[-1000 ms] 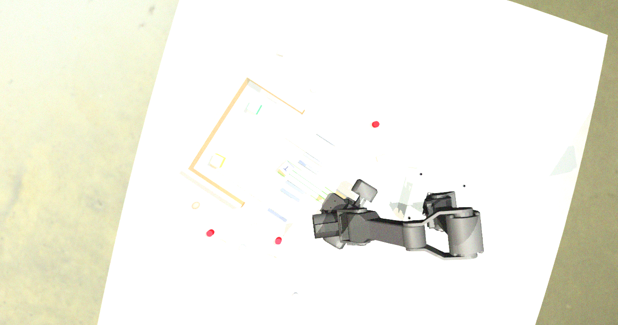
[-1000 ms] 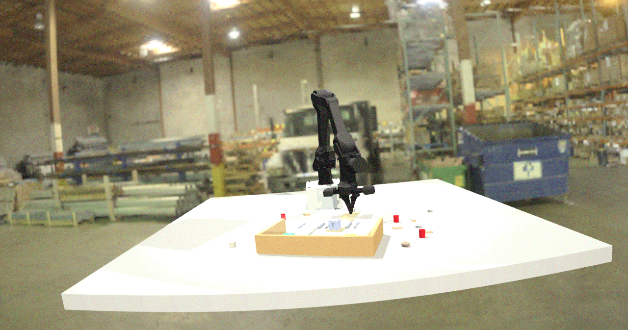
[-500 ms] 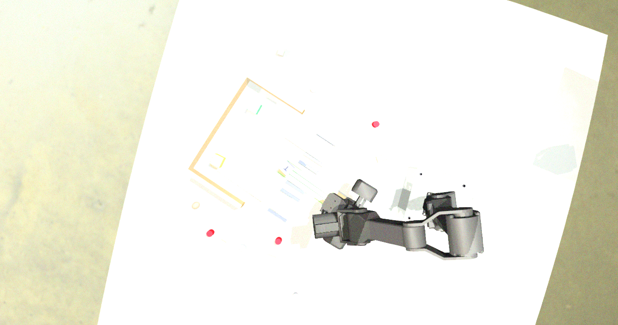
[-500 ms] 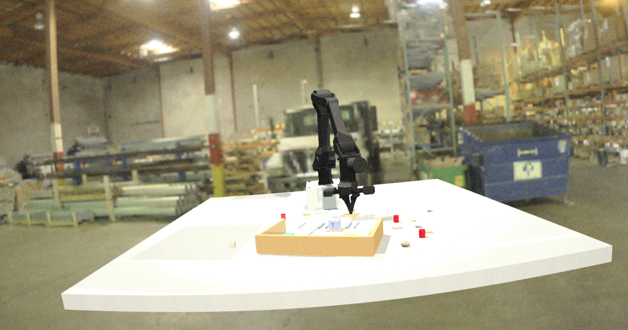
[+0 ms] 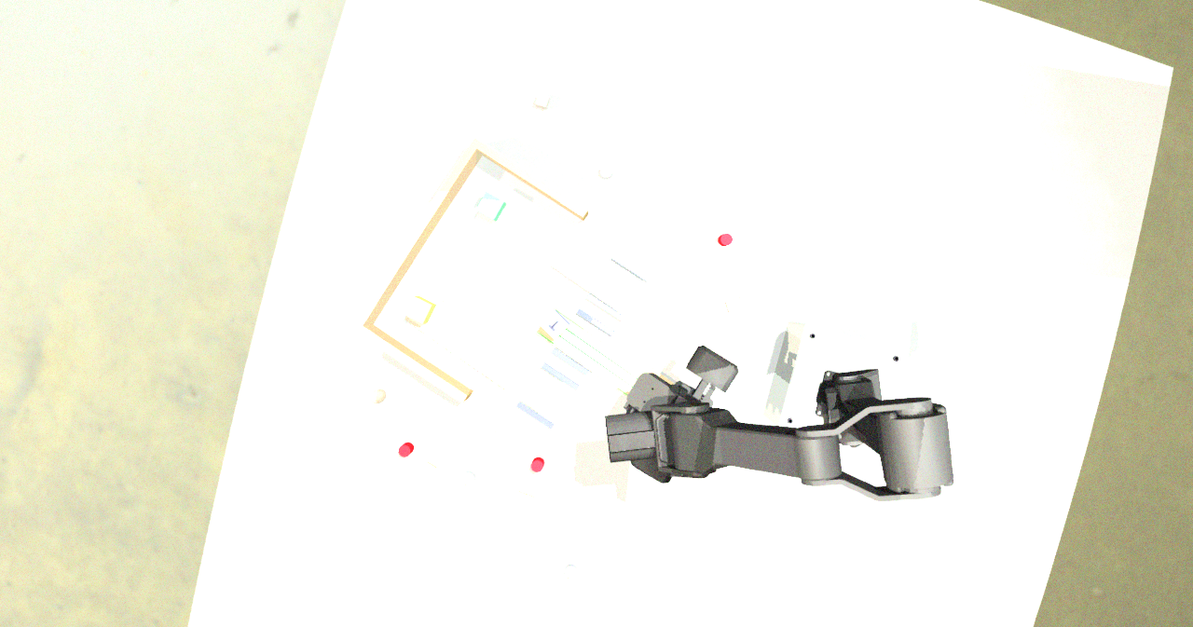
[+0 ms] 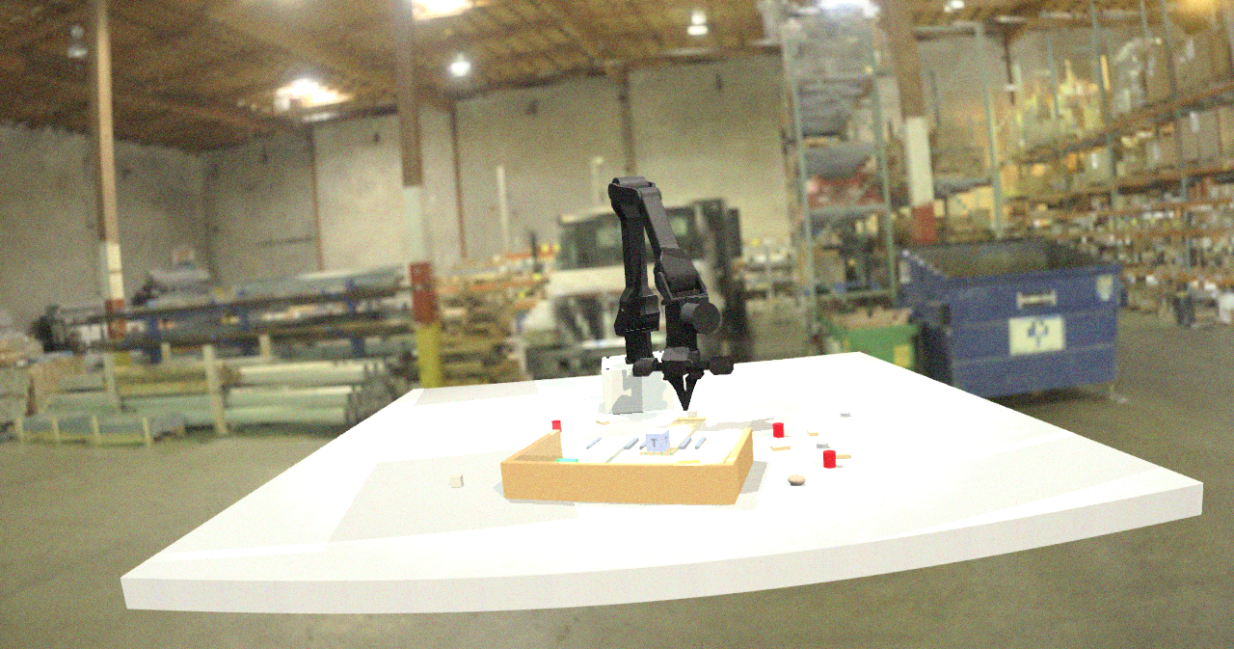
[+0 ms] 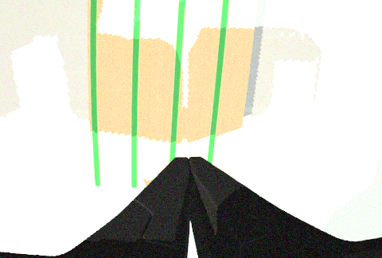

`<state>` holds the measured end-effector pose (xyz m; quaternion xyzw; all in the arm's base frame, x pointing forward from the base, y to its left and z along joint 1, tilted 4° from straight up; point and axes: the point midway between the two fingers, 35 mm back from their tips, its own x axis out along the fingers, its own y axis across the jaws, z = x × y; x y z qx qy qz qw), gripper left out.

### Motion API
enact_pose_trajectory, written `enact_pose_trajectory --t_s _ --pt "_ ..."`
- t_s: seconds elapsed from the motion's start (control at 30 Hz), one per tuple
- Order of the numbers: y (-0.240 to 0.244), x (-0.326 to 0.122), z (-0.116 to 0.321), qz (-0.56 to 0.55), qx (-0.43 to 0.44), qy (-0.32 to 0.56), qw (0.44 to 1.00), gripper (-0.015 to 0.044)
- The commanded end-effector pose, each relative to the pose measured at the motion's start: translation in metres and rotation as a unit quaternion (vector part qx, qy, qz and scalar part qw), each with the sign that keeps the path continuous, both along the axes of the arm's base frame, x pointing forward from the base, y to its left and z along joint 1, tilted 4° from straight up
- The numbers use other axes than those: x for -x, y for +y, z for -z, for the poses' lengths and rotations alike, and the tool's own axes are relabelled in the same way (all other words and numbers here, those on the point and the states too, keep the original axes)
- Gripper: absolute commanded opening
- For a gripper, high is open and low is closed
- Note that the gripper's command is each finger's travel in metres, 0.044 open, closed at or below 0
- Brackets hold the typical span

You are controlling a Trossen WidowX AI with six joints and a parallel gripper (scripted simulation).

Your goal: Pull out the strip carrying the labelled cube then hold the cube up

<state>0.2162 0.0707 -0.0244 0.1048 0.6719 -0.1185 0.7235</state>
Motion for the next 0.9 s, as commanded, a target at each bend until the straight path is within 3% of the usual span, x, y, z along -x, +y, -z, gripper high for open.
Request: enact_pose_trajectory --t_s 0.0,0.1,0.27,0.67,0.87 --pt "0.004 -0.007 -0.023 0.000 -0.007 -0.010 1.000 0.0000" --pt "0.004 -0.007 -0.023 0.000 -0.007 -0.010 1.000 0.0000" --pt "-0.006 -0.029 -0.026 0.102 -0.015 -0.013 0.995 0.0131" --pt "-0.023 -0.070 -0.036 0.104 -0.014 -0.016 0.994 0.0440" --pt "-0.031 -0.092 -0.042 0.104 -0.014 -0.017 0.994 0.0440"
